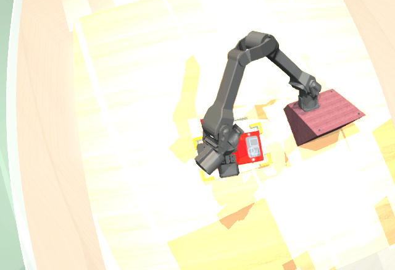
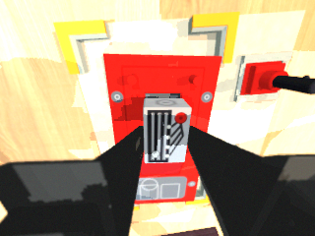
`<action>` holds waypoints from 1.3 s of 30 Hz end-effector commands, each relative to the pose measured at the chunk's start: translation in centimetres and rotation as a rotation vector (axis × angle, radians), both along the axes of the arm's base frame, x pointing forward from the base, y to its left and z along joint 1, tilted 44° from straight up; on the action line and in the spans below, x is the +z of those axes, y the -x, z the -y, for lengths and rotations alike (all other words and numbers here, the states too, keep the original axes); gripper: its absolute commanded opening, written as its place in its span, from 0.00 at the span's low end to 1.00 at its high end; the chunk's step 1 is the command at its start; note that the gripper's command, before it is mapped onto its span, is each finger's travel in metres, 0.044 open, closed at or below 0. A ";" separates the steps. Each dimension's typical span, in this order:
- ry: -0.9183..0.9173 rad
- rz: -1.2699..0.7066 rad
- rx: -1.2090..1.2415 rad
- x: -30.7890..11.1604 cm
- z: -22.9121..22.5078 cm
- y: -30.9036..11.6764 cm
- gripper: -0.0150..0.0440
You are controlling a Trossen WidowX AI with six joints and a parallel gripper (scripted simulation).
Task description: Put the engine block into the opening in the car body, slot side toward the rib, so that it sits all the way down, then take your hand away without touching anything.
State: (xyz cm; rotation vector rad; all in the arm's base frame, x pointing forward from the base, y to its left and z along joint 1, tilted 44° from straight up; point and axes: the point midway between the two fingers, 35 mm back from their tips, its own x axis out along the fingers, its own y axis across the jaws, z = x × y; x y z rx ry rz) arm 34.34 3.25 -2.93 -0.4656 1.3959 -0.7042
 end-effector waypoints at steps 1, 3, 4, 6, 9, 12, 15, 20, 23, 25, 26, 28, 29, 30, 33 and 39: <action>0.000 -0.003 0.003 -0.1 0.1 0.0 0.52; 0.000 -0.003 0.003 -0.2 0.1 0.0 0.52; 0.000 -0.004 0.003 -0.2 0.1 0.0 0.52; 0.000 -0.004 0.003 -0.2 0.1 0.0 0.52; 0.000 -0.004 0.003 -0.2 0.1 0.0 0.52; 0.000 -0.004 0.003 -0.3 0.2 0.0 0.52; 0.000 -0.004 0.003 -0.3 0.2 0.0 0.52; 0.000 -0.004 0.003 -0.4 0.3 0.0 0.52; 0.000 -0.004 0.003 -0.4 0.3 0.0 0.52; 0.000 -0.004 0.003 -0.4 0.3 0.0 0.52; 0.000 -0.004 0.003 -0.4 0.3 0.0 0.52; 0.000 -0.004 0.003 -0.5 0.3 0.0 0.52; 0.000 -0.004 0.003 -0.5 0.4 0.0 0.52; 0.000 -0.004 0.003 -0.5 0.4 0.0 0.52; 0.000 -0.004 0.003 -0.5 0.4 0.0 0.52; 0.000 -0.004 0.003 -0.6 0.5 0.0 0.52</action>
